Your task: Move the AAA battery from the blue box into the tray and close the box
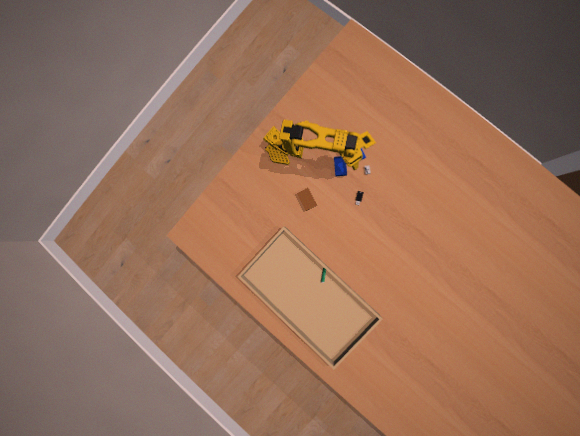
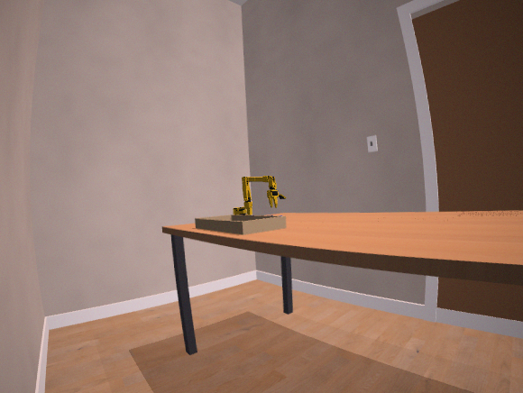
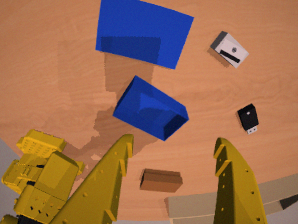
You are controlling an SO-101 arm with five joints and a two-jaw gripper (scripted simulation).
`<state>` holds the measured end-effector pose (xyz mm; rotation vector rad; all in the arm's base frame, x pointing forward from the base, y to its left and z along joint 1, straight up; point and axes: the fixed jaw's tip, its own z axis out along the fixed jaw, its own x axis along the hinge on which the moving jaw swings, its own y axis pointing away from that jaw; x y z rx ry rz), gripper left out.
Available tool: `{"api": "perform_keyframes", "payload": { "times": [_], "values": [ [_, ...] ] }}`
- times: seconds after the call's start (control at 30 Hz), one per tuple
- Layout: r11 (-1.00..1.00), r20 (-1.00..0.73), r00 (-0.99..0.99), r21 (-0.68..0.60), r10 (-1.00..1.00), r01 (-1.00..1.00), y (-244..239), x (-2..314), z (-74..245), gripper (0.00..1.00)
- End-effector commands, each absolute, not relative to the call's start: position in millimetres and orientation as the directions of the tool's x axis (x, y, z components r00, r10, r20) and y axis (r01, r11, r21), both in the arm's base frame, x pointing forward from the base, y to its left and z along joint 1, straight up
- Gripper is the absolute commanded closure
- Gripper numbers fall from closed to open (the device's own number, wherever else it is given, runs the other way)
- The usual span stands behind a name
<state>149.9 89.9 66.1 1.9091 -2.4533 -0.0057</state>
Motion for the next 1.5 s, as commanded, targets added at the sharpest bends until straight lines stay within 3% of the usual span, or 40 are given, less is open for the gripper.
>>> {"api": "perform_keyframes", "payload": {
  "times": [0.0, 0.5, 1.0, 1.47],
  "values": [
    [0.322, 0.000, -0.322, 0.000, -0.947, -0.947, 96.7, 154.5, 73.3, 0.71],
    [0.788, 0.000, -0.788, 0.000, -0.615, -0.615, 118.5, 161.3, 73.3, 0.71],
    [0.980, 0.000, -0.980, 0.000, -0.200, -0.200, 134.9, 166.3, 72.1, 0.71],
    [0.991, 0.000, -0.991, 0.000, 0.132, 0.132, 145.9, 169.3, 70.7, 0.71]
  ]
}}
